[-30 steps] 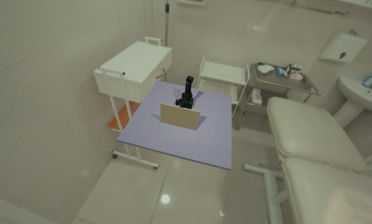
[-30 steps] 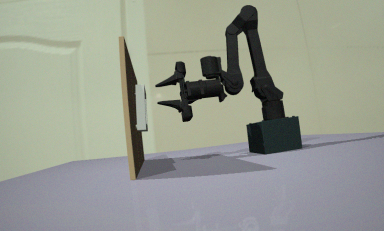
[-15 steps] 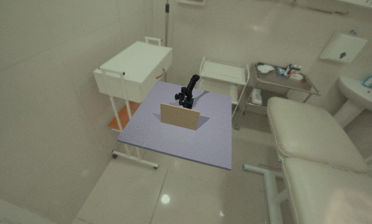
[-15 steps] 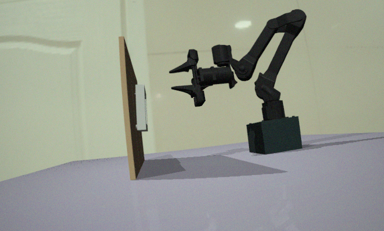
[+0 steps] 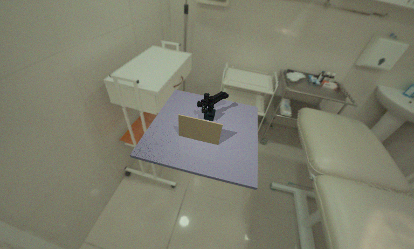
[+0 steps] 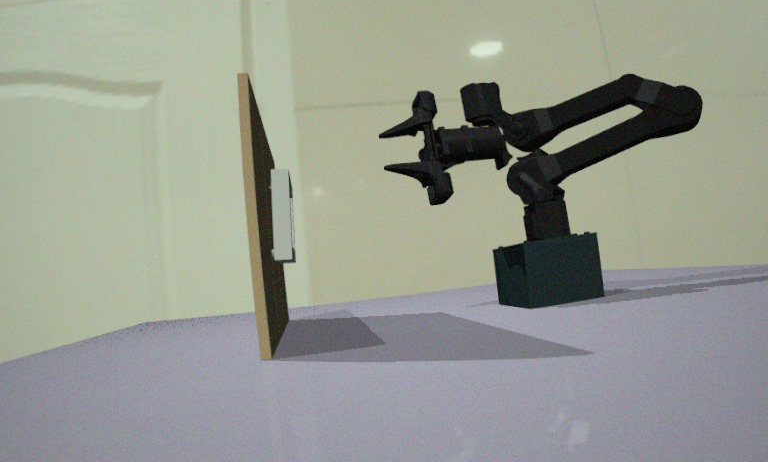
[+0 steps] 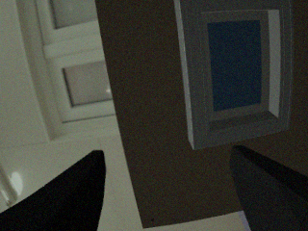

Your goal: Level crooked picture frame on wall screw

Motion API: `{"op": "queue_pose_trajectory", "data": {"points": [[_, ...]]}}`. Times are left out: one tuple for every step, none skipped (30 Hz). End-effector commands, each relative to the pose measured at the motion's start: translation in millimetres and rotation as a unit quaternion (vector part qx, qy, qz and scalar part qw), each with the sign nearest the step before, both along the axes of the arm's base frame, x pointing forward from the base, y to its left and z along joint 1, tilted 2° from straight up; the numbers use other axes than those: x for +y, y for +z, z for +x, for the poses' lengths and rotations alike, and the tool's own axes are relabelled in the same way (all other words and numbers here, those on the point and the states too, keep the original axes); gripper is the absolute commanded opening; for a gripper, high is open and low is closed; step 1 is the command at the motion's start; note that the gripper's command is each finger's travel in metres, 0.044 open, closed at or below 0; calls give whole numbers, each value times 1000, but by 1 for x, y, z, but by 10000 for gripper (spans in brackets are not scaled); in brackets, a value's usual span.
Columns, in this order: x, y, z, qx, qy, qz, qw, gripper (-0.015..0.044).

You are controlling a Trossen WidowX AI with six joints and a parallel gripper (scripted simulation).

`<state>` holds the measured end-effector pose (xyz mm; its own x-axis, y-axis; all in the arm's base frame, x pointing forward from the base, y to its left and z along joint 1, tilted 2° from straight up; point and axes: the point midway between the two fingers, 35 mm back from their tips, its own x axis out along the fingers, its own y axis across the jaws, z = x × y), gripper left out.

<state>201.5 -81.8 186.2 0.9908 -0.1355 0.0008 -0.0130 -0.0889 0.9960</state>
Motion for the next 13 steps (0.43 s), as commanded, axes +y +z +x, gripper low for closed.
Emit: {"op": "queue_pose_trajectory", "data": {"points": [[9,-7,-12,0,3,0,1000,260],[10,-8,-14,0,3,0,1000,260],[10,-8,-14,0,4,0,1000,260],[10,-8,-14,0,4,0,1000,260],[7,-4,-11,1,0,-1,1000,260],[9,-6,-12,5,-3,4,1000,260],[10,-7,-13,10,-5,8,1000,260],[11,-7,-14,12,-6,10,1000,260],[11,-7,-14,12,-6,10,1000,260],[11,-7,-14,12,-6,10,1000,260],[11,-7,-14,12,-6,10,1000,260],[11,-7,-14,12,-6,10,1000,260],[11,-7,-14,12,-6,10,1000,260]]}}
